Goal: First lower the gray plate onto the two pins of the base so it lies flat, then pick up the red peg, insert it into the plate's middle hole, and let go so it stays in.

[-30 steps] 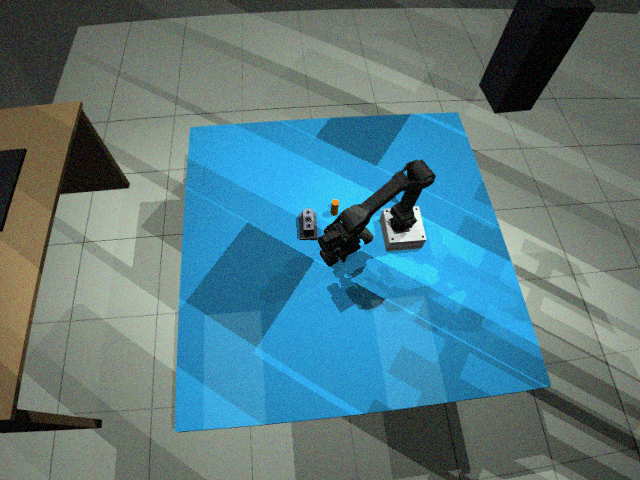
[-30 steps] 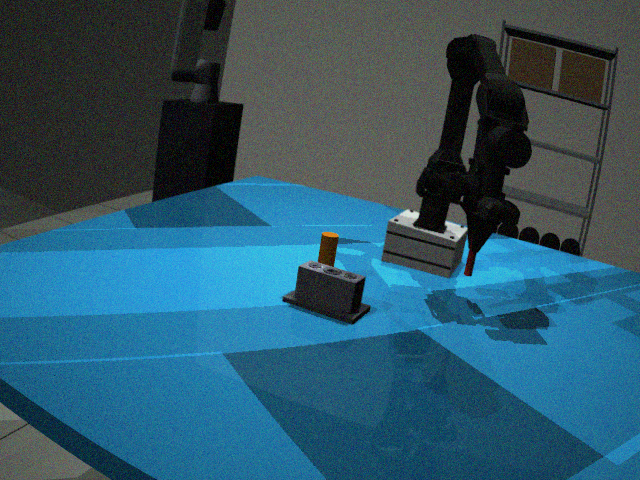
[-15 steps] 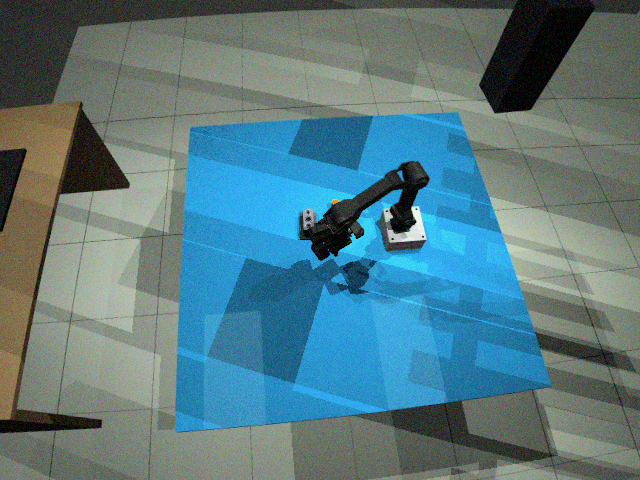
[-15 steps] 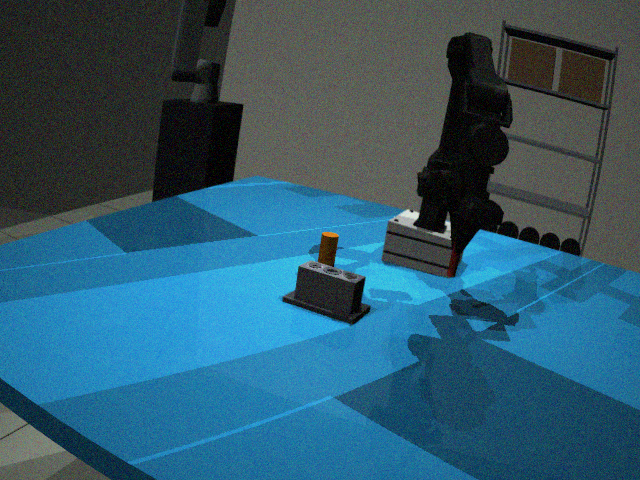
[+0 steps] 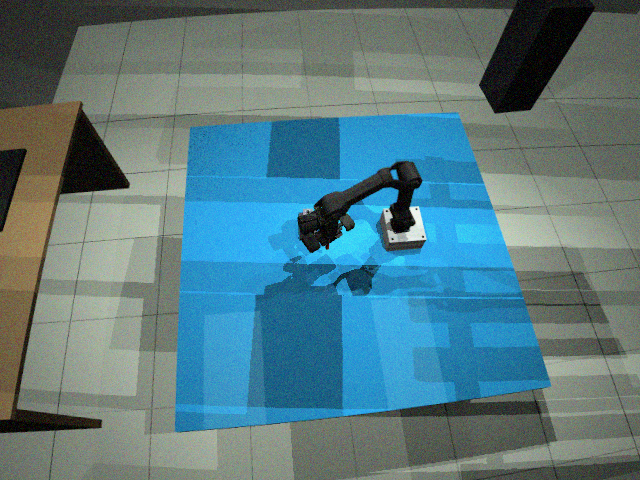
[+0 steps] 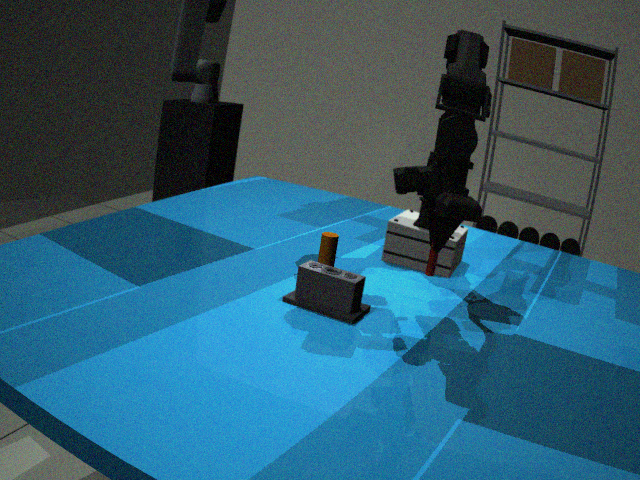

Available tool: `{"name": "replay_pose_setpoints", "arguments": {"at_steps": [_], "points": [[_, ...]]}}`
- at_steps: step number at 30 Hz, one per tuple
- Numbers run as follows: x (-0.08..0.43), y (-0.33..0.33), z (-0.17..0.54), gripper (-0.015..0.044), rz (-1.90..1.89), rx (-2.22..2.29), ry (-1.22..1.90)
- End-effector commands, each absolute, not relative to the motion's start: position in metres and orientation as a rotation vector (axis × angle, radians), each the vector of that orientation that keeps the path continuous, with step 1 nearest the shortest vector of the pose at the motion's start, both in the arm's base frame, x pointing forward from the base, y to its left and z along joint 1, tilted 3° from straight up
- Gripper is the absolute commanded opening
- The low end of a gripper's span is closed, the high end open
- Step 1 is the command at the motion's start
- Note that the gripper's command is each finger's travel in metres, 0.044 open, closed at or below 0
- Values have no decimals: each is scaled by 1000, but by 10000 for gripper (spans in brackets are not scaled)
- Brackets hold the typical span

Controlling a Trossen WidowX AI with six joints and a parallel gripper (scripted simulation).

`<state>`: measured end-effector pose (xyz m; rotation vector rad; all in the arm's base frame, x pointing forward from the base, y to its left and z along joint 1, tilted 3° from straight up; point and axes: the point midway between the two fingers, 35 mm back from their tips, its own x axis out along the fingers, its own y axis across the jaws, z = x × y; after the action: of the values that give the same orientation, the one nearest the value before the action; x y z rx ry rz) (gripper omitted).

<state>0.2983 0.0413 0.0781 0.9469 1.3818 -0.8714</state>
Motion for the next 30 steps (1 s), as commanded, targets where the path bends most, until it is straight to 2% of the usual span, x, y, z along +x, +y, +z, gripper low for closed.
{"name": "replay_pose_setpoints", "arguments": {"at_steps": [1,30], "points": [[305,33,79,0,-866,945,1383],[335,-48,76,0,-866,942,1378]]}}
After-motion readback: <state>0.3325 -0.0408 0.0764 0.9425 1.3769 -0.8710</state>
